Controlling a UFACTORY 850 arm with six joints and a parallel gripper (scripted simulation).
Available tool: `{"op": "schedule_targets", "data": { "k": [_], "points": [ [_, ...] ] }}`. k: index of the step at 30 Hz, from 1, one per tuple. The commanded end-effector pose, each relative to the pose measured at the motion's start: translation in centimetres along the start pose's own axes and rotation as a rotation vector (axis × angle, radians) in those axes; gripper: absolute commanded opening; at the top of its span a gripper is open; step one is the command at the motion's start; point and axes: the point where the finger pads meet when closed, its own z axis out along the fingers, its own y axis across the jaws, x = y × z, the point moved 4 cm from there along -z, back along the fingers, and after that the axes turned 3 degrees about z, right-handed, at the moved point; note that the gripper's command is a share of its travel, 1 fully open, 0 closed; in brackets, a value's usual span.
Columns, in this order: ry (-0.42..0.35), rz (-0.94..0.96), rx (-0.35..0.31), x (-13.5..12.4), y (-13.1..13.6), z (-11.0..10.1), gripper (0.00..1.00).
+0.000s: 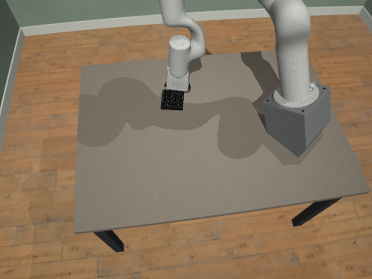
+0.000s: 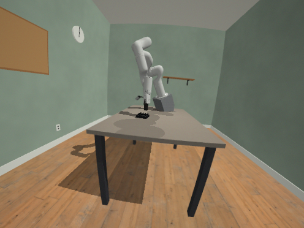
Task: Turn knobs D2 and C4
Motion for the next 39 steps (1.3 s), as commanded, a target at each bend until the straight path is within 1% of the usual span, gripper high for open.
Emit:
{"op": "schedule_targets", "data": {
  "k": [1, 11, 13, 14, 28, 30, 31, 39],
  "points": [
    [0.014, -0.153, -0.028, -0.2, -0.3, -0.1, 0.19],
    [0.01, -0.465, -0.03, -0.4, -0.7, -0.2, 0.19],
    [0.01, -0.465, -0.03, -0.4, -0.7, -0.2, 0.19],
    [0.009, -0.542, -0.031, -0.4, -0.8, -0.2, 0.19],
    [0.003, -0.957, -0.033, -0.7, -1.3, -0.4, 0.19],
    [0.003, -0.957, -0.033, -0.7, -1.3, -0.4, 0.19],
    [0.002, -1.035, -0.033, -0.8, -1.4, -0.4, 0.19],
    [-0.002, -1.262, -0.034, -0.9, -1.6, -0.5, 0.19]
  ]
}}
